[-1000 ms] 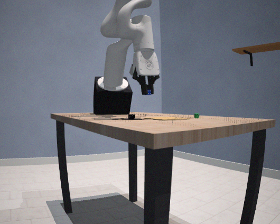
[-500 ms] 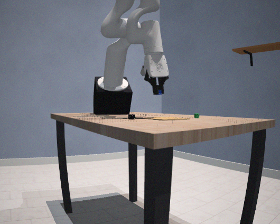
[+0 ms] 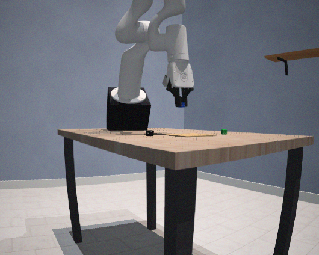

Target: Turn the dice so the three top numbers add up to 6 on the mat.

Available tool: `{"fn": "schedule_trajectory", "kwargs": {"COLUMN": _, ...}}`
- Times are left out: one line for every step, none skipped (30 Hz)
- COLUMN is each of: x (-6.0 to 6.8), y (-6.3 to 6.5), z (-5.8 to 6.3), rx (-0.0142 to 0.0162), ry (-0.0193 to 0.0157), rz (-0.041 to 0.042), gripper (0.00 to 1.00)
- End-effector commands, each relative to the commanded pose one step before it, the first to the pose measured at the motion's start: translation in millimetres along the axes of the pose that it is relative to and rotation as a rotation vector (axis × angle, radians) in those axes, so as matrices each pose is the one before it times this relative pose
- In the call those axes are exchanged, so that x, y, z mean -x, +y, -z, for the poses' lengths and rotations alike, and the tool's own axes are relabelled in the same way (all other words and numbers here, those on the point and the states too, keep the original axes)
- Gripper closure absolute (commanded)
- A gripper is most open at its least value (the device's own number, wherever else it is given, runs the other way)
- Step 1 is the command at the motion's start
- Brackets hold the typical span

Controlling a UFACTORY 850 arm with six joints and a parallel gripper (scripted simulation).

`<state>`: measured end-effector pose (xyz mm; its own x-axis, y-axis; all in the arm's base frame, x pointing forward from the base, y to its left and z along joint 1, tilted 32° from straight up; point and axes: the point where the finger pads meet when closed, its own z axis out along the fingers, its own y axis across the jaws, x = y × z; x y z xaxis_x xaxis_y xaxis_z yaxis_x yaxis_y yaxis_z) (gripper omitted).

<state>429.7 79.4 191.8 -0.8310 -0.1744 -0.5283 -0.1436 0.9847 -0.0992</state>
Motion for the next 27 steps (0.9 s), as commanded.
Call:
{"fn": "schedule_trajectory", "kwargs": {"x": 1.24, "y": 0.66, "z": -0.47, "rx": -0.05346, "ry": 0.01875, "rz": 0.00456, "gripper": 0.85}}
{"fn": "schedule_trajectory", "kwargs": {"x": 0.01, "y": 0.00, "z": -0.63, "rx": -0.00009, "ry": 0.00006, "rz": 0.00001, "gripper": 0.85}}
{"fn": "schedule_trajectory", "kwargs": {"x": 0.01, "y": 0.00, "z": -0.88, "rx": -0.00011, "ry": 0.00008, "rz": 0.00002, "gripper": 0.85}}
{"fn": "schedule_trajectory", "kwargs": {"x": 0.01, "y": 0.01, "z": -1.15, "rx": -0.00012, "ry": 0.00010, "rz": 0.00002, "gripper": 0.85}}
{"fn": "schedule_trajectory", "kwargs": {"x": 0.00, "y": 0.00, "z": 0.00, "rx": 0.00000, "ry": 0.00000, "rz": 0.00000, "gripper": 0.85}}
{"fn": "schedule_trajectory", "kwargs": {"x": 0.00, "y": 0.00, "z": 0.00, "rx": 0.00000, "ry": 0.00000, "rz": 0.00000, "gripper": 0.85}}
{"fn": "schedule_trajectory", "kwargs": {"x": 0.00, "y": 0.02, "z": -1.43, "rx": -0.00010, "ry": 0.00012, "rz": 0.00002, "gripper": 0.85}}
{"fn": "schedule_trajectory", "kwargs": {"x": 0.02, "y": -0.01, "z": -1.66, "rx": -0.00008, "ry": 0.00002, "rz": 0.00001, "gripper": 0.85}}
{"fn": "schedule_trajectory", "kwargs": {"x": 0.01, "y": 0.01, "z": -1.92, "rx": 0.00000, "ry": 0.00000, "rz": 0.00000, "gripper": 0.85}}
{"fn": "schedule_trajectory", "kwargs": {"x": 0.01, "y": 0.02, "z": -2.21, "rx": 0.00004, "ry": 0.00000, "rz": -0.00001, "gripper": 0.85}}
{"fn": "schedule_trajectory", "kwargs": {"x": 0.02, "y": 0.00, "z": -2.58, "rx": -0.00004, "ry": 0.00000, "rz": 0.00001, "gripper": 0.85}}
{"fn": "schedule_trajectory", "kwargs": {"x": 0.02, "y": 0.02, "z": -2.87, "rx": 0.00002, "ry": 0.00000, "rz": 0.00000, "gripper": 0.85}}
{"fn": "schedule_trajectory", "kwargs": {"x": 0.02, "y": 0.01, "z": -3.22, "rx": 0.00001, "ry": 0.00000, "rz": 0.00000, "gripper": 0.85}}
{"fn": "schedule_trajectory", "kwargs": {"x": 0.03, "y": 0.01, "z": -3.58, "rx": -0.00003, "ry": 0.00000, "rz": 0.00001, "gripper": 0.85}}
{"fn": "schedule_trajectory", "kwargs": {"x": 0.03, "y": 0.02, "z": -3.89, "rx": 0.00001, "ry": 0.00000, "rz": 0.00000, "gripper": 0.85}}
{"fn": "schedule_trajectory", "kwargs": {"x": 0.03, "y": 0.02, "z": -4.22, "rx": 0.00002, "ry": 0.00000, "rz": 0.00000, "gripper": 0.85}}
{"fn": "schedule_trajectory", "kwargs": {"x": 0.03, "y": 0.02, "z": -4.54, "rx": 0.00002, "ry": 0.00000, "rz": 0.00000, "gripper": 0.85}}
{"fn": "schedule_trajectory", "kwargs": {"x": 0.03, "y": 0.02, "z": -4.85, "rx": 0.00001, "ry": 0.00000, "rz": 0.00000, "gripper": 0.85}}
{"fn": "schedule_trajectory", "kwargs": {"x": 0.04, "y": 0.02, "z": -5.14, "rx": 0.00000, "ry": 0.00000, "rz": 0.00000, "gripper": 0.85}}
{"fn": "schedule_trajectory", "kwargs": {"x": 0.04, "y": 0.02, "z": -5.39, "rx": -0.00001, "ry": 0.00000, "rz": 0.00000, "gripper": 0.85}}
{"fn": "schedule_trajectory", "kwargs": {"x": 0.04, "y": 0.02, "z": -5.58, "rx": -0.00001, "ry": 0.00000, "rz": 0.00000, "gripper": 0.85}}
{"fn": "schedule_trajectory", "kwargs": {"x": 0.00, "y": 0.00, "z": 0.00, "rx": 0.00000, "ry": 0.00000, "rz": 0.00000, "gripper": 0.85}}
{"fn": "schedule_trajectory", "kwargs": {"x": 0.00, "y": 0.00, "z": 0.00, "rx": 0.00000, "ry": 0.00000, "rz": 0.00000, "gripper": 0.85}}
{"fn": "schedule_trajectory", "kwargs": {"x": 0.04, "y": 0.02, "z": -5.66, "rx": 0.00000, "ry": 0.00000, "rz": 0.00000, "gripper": 0.85}}
{"fn": "schedule_trajectory", "kwargs": {"x": 0.04, "y": 0.02, "z": -5.47, "rx": 0.00000, "ry": 0.00000, "rz": 0.00000, "gripper": 0.85}}
{"fn": "schedule_trajectory", "kwargs": {"x": 0.04, "y": 0.02, "z": -5.07, "rx": 0.00000, "ry": 0.00000, "rz": 0.00000, "gripper": 0.85}}
{"fn": "schedule_trajectory", "kwargs": {"x": 0.03, "y": 0.02, "z": -4.61, "rx": 0.00000, "ry": 0.00000, "rz": 0.00000, "gripper": 0.85}}
